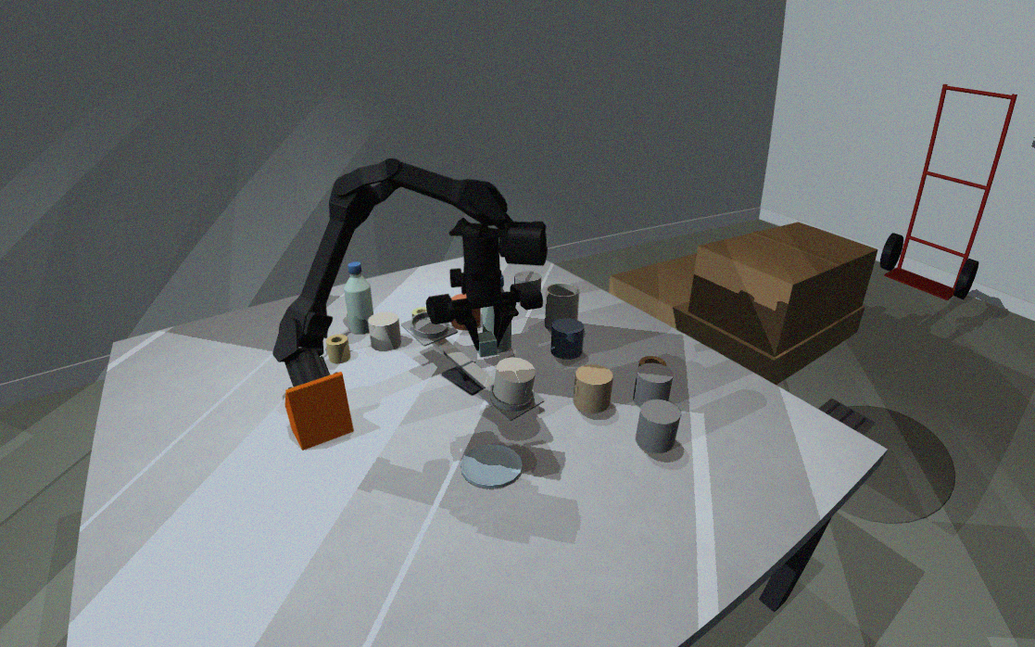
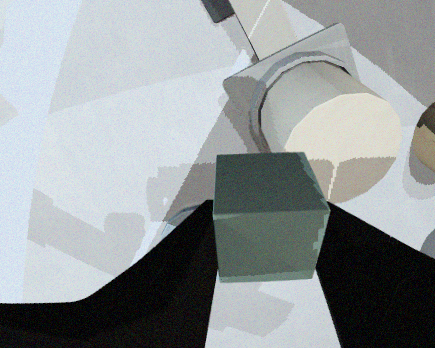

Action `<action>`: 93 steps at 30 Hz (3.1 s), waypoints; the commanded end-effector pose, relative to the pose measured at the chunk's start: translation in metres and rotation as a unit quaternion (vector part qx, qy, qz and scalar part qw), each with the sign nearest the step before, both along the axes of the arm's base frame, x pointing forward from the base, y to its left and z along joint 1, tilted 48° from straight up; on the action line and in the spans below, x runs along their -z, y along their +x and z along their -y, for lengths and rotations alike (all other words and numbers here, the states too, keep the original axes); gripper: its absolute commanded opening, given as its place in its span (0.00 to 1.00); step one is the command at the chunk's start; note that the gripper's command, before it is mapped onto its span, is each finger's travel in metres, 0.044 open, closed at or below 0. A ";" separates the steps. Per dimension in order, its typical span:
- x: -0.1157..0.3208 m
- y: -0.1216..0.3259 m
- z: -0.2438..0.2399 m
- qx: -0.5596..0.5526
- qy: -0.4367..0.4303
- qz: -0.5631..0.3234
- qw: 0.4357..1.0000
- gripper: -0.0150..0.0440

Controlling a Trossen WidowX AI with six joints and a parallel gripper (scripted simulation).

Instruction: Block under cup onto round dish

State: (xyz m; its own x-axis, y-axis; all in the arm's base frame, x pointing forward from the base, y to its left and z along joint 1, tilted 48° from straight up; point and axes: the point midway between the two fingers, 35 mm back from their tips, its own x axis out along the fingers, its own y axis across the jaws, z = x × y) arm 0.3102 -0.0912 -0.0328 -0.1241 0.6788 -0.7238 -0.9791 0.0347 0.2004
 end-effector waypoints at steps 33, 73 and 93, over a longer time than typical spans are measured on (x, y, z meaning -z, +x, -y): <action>0.142 -0.067 0.049 -0.011 0.024 0.002 1.000 0.25; 0.178 -0.073 0.011 -0.014 0.021 0.004 1.000 0.79; 0.105 -0.063 0.087 -0.005 0.024 0.002 1.000 1.00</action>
State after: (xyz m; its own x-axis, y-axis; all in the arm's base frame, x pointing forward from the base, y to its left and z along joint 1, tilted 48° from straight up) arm 0.2434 -0.1626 -0.1509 -0.1424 0.7237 -0.6753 -0.9769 0.0071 0.2136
